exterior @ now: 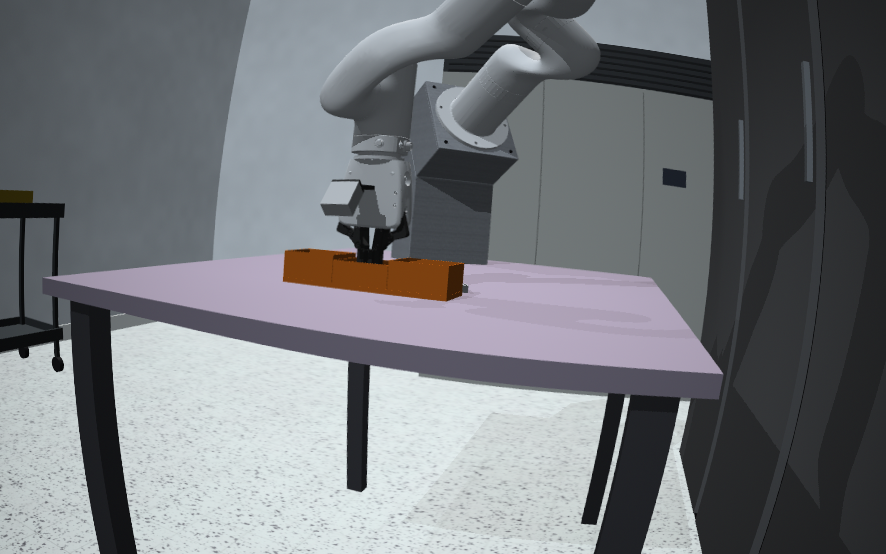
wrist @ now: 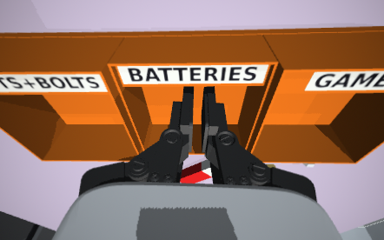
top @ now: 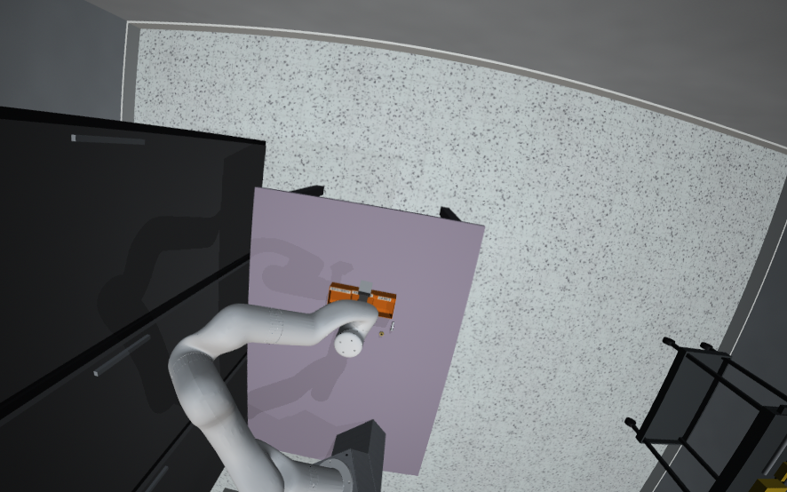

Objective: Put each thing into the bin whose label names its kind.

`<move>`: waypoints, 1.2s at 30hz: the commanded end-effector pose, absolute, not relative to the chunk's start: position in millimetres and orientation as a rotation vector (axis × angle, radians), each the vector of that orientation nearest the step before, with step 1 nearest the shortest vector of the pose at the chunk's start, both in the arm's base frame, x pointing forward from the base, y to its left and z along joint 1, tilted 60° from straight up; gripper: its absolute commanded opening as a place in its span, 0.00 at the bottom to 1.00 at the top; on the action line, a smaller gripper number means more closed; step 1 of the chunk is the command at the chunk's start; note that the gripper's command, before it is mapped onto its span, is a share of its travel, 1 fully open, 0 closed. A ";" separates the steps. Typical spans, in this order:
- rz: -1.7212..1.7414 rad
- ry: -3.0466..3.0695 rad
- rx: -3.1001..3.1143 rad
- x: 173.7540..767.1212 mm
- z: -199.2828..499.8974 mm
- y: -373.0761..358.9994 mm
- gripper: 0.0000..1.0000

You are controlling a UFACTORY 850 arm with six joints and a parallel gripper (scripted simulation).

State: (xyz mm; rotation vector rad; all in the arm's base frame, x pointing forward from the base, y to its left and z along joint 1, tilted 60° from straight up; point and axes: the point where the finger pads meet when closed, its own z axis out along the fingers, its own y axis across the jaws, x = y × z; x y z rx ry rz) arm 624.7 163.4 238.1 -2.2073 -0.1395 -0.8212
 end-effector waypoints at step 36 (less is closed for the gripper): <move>-0.822 -0.139 -2.207 610.5 252.5 143.6 0.07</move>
